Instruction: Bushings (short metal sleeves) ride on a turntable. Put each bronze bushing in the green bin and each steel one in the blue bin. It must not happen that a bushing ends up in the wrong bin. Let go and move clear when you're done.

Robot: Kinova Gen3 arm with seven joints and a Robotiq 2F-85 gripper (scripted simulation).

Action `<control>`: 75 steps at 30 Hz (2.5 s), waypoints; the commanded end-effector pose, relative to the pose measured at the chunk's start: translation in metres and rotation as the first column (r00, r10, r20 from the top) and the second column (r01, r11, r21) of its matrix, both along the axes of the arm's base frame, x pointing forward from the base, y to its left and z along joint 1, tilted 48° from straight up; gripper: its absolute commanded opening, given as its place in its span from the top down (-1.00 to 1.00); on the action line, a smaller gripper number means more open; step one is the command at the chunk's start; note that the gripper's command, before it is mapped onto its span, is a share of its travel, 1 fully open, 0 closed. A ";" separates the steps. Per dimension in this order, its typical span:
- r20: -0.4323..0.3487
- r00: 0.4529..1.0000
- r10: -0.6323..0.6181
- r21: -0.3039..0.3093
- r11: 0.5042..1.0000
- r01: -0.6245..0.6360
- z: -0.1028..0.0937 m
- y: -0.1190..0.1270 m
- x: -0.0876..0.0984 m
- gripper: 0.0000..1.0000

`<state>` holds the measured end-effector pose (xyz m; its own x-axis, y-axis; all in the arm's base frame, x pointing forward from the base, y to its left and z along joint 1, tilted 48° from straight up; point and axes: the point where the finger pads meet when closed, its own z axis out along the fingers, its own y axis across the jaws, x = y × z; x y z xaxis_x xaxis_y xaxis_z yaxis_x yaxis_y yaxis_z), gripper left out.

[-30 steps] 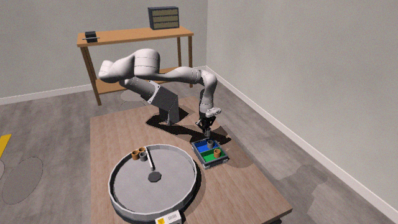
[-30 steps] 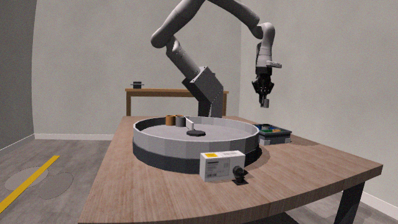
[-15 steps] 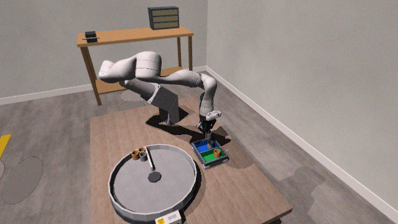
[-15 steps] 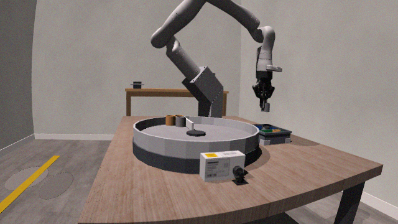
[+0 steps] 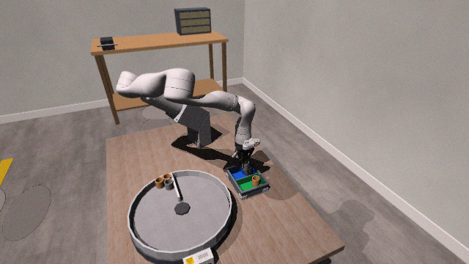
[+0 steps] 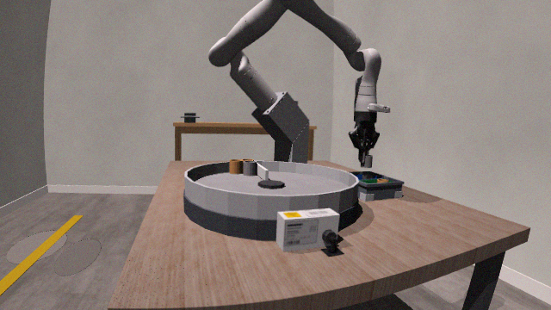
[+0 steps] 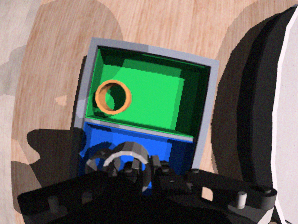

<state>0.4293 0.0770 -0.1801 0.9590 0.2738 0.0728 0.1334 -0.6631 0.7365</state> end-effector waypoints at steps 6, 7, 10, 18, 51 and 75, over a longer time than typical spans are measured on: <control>-0.005 1.000 -0.006 -0.006 1.000 0.006 -0.014 -0.016 0.002 1.00; -0.005 1.000 -0.006 -0.006 1.000 0.006 -0.014 -0.016 0.002 1.00; -0.005 1.000 -0.006 -0.006 1.000 0.006 -0.014 -0.016 0.002 1.00; -0.005 1.000 -0.006 -0.005 1.000 0.006 -0.017 -0.020 0.003 1.00; -0.005 1.000 -0.006 -0.006 1.000 0.006 -0.030 -0.033 0.008 1.00; -0.005 1.000 -0.006 -0.006 1.000 0.006 -0.038 -0.042 0.011 1.00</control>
